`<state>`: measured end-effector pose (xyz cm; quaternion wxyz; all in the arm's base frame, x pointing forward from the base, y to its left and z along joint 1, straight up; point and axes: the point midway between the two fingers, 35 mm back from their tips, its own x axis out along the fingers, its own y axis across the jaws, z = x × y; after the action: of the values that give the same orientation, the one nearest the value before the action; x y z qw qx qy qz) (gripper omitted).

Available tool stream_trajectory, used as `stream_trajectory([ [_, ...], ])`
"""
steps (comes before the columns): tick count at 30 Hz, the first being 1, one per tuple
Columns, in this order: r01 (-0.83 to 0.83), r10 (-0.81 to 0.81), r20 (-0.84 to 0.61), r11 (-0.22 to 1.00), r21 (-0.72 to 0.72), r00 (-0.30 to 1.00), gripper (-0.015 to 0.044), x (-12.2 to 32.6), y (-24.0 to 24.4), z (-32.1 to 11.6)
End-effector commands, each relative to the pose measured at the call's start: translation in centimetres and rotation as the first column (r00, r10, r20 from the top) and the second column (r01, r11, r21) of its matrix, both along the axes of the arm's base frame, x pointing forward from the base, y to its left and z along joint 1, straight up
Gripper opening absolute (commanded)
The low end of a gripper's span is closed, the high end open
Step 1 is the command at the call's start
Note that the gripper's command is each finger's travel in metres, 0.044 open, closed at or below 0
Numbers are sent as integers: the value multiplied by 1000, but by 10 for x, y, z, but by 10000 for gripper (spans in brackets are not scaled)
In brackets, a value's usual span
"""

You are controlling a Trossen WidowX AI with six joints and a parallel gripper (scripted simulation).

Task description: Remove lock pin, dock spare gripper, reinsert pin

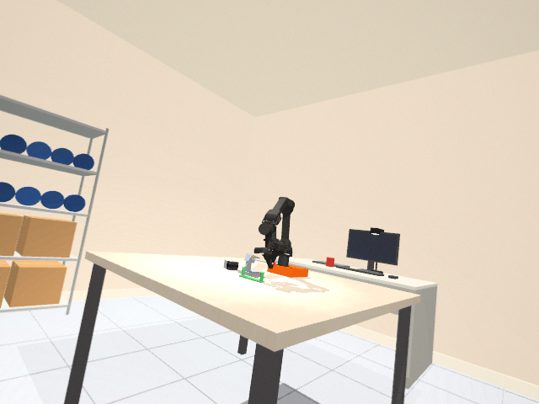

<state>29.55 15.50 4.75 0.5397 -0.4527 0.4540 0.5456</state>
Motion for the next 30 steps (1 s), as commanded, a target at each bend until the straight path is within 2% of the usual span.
stream_trajectory([
  [1, 5, -5, 2, 1000, -1, 1000, 0, 2, 3, 2],
  [30, 5, -5, -19, 1000, -6, 1000, 0, 1, 28, 9],
])
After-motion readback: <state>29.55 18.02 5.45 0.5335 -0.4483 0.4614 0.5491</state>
